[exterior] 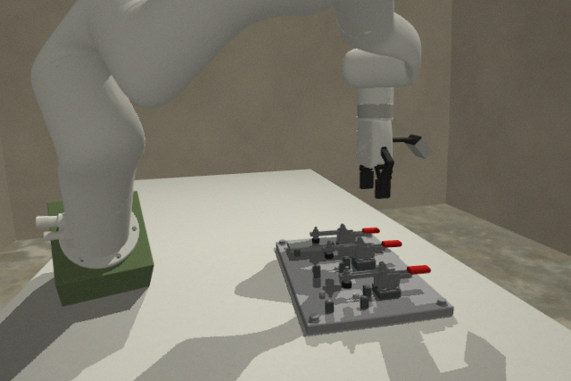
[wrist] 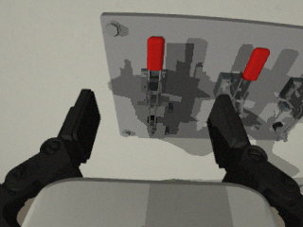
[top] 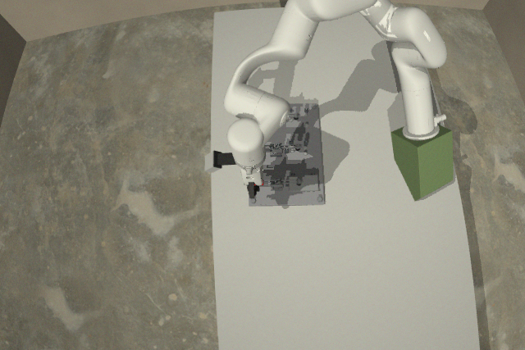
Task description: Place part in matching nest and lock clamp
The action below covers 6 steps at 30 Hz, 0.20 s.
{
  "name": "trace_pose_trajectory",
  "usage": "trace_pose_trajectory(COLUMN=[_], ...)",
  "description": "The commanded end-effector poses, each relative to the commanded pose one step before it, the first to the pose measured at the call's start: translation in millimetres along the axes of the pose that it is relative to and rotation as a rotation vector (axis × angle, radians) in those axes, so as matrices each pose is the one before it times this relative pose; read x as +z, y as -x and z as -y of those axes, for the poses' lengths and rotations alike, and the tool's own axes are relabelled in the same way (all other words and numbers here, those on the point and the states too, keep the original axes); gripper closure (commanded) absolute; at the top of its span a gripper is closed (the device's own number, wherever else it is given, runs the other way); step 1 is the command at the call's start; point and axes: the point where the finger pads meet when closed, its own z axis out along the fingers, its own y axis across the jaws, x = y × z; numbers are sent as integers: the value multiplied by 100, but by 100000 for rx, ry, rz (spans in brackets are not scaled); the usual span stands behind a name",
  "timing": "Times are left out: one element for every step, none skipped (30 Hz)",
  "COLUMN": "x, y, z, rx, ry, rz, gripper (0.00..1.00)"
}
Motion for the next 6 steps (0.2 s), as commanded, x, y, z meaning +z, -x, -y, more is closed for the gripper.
trace_pose_trajectory(x=[-176,0,0,0,0,0], y=[-109,0,0,0,0,0], z=[33,0,0,0,0,0], rx=[110,0,0,0,0,0], ry=[-233,0,0,0,0,0], rz=[-311,0,0,0,0,0], gripper=[0,0,0,0,0,0])
